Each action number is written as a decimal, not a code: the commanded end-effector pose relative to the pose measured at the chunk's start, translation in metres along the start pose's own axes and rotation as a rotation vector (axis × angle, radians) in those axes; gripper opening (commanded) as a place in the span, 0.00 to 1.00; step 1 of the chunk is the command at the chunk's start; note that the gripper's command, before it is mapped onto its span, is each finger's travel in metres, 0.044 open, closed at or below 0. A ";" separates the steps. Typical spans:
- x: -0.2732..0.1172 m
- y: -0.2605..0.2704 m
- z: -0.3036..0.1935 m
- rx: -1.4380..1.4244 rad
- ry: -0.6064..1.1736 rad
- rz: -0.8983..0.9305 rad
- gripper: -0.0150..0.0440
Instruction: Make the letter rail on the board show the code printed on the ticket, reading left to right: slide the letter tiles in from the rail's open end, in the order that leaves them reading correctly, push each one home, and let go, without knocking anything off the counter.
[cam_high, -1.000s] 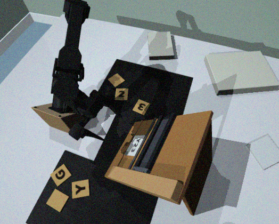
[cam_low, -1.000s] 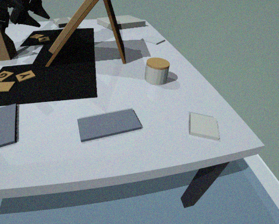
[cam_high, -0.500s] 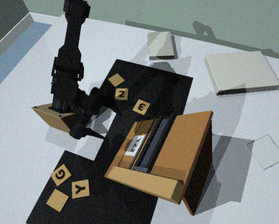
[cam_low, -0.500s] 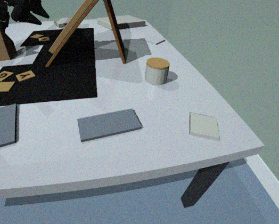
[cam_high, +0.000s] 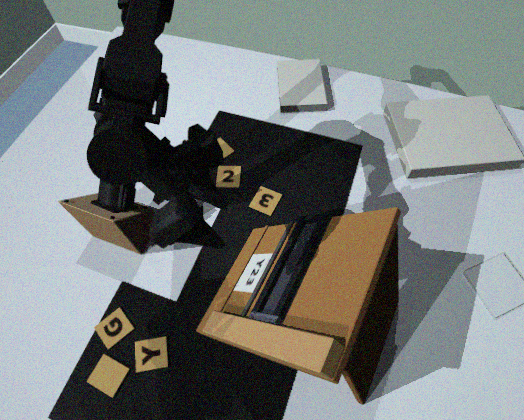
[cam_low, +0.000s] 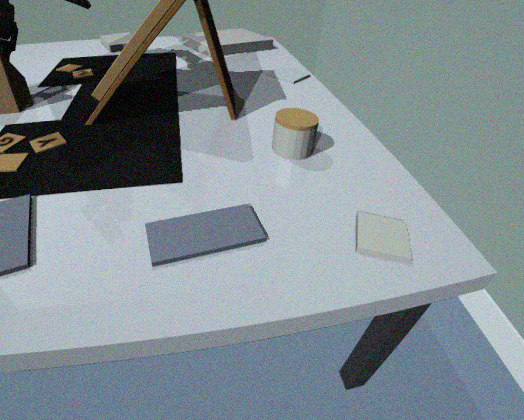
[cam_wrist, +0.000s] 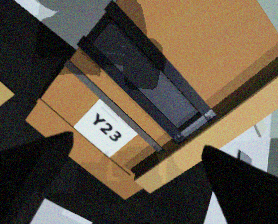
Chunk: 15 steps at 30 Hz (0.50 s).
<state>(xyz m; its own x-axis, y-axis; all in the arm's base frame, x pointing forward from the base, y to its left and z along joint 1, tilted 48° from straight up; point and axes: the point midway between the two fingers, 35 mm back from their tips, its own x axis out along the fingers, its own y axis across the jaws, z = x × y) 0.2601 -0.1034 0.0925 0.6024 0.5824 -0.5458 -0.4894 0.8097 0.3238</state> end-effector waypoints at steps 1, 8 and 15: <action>-0.026 -0.021 0.032 -0.413 0.042 0.071 1.00; -0.049 -0.030 0.057 -0.772 0.034 0.162 1.00; -0.049 -0.030 0.057 -0.772 0.034 0.162 1.00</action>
<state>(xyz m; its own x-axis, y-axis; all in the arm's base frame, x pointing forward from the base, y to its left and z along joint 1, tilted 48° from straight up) 0.2819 -0.1481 0.1488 0.4852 0.6701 -0.5618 -0.8624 0.4728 -0.1808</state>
